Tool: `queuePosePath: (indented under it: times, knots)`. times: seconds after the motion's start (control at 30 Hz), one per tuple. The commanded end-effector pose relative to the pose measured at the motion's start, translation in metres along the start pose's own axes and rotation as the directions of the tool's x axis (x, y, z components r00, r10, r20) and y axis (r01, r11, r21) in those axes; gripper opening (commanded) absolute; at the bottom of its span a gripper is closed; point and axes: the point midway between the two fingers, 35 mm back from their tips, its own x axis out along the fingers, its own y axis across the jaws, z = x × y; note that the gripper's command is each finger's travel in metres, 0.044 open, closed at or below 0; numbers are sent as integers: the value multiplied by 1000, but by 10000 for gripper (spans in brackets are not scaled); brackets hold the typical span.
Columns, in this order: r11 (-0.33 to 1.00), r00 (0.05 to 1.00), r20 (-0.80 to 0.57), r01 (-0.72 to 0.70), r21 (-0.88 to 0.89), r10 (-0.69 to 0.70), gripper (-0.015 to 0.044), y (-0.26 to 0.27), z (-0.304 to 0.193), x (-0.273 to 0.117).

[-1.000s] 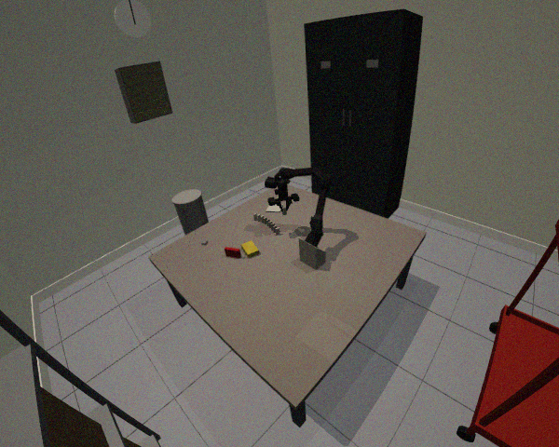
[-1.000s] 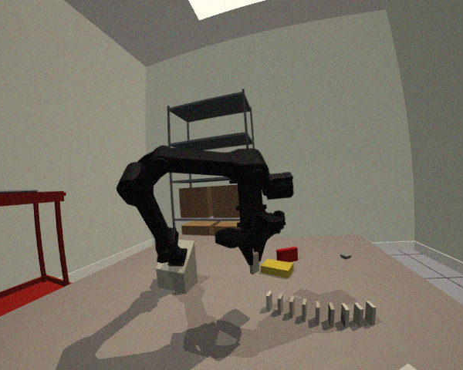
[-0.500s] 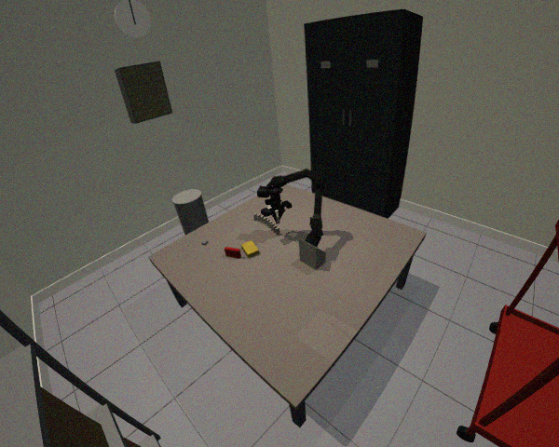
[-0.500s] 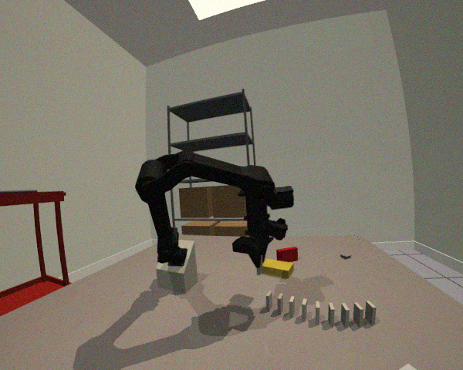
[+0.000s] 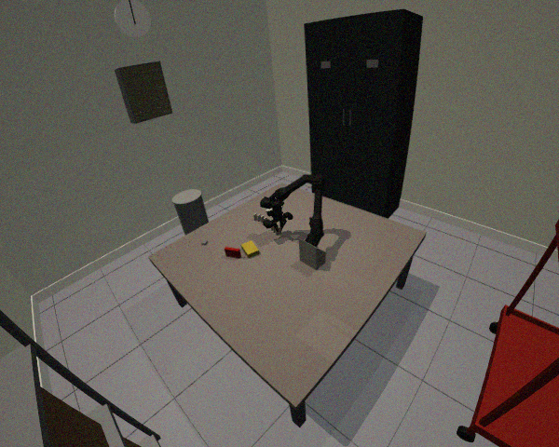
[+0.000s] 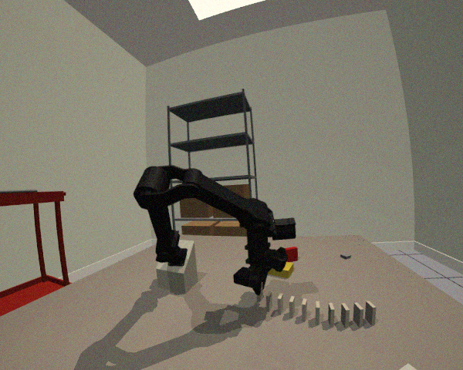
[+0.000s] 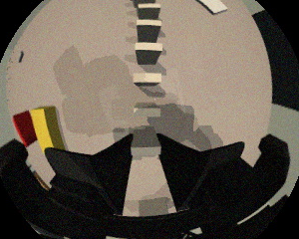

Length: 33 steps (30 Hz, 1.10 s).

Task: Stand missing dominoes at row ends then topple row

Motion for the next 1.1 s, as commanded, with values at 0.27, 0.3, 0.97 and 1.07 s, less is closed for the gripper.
queuePosePath:
  times: [0.27, 0.3, 0.97, 1.07]
  knots:
    - [1000, 1000, -1, 13, -8, -13, 107, -3, -4, 17]
    - [1000, 1000, -1, 13, -8, -13, 107, -3, -4, 17]
    - [1000, 1000, -1, 4, -8, -4, 440, 1, 0, -5]
    - [1000, 1000, -3, -5, -7, 5, 440, 4, 3, -56]
